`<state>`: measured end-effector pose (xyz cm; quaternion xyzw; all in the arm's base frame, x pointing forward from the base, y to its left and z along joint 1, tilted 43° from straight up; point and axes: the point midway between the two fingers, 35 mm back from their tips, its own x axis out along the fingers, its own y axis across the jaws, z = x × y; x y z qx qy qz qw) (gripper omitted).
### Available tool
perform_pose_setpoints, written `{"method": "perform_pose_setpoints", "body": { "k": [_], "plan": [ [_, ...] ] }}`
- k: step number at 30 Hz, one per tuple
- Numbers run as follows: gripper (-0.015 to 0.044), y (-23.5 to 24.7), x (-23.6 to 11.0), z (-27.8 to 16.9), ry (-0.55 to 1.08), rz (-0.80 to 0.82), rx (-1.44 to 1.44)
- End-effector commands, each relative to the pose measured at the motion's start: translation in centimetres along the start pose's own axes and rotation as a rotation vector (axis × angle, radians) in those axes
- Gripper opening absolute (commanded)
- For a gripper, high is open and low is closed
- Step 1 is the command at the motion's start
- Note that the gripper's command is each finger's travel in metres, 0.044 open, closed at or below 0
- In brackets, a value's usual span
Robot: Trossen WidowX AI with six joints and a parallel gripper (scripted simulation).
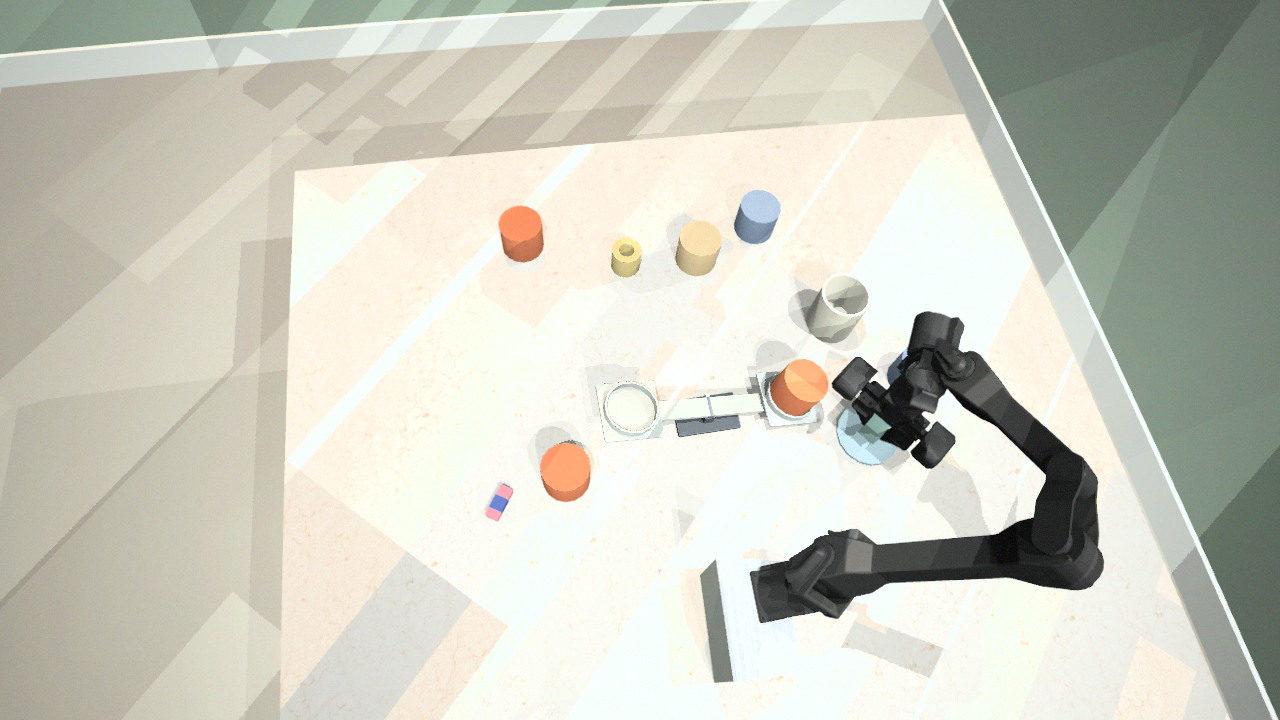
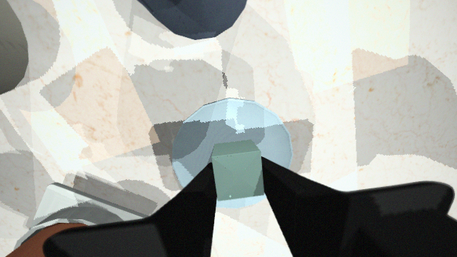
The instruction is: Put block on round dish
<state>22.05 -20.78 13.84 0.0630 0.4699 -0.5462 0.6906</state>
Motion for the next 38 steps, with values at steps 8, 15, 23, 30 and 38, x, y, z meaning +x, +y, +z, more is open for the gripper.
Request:
{"method": "perform_pose_setpoints", "body": {
  "k": [8, 15, 23, 30, 38],
  "plan": [
    [0.0289, 0.0, 0.0, 0.0, -0.001, 0.0, 0.002],
    [0.044, 0.2, -2.1, 0.0, 0.005, 0.004, -0.001],
    [0.044, 0.1, -5.6, -0.2, 0.009, 0.005, -0.008],
    [0.044, 0.0, -9.2, -0.3, 0.011, 0.007, -0.014],
    [0.044, 0.0, -9.2, -0.3, 0.011, 0.007, -0.014]
  ]
}}
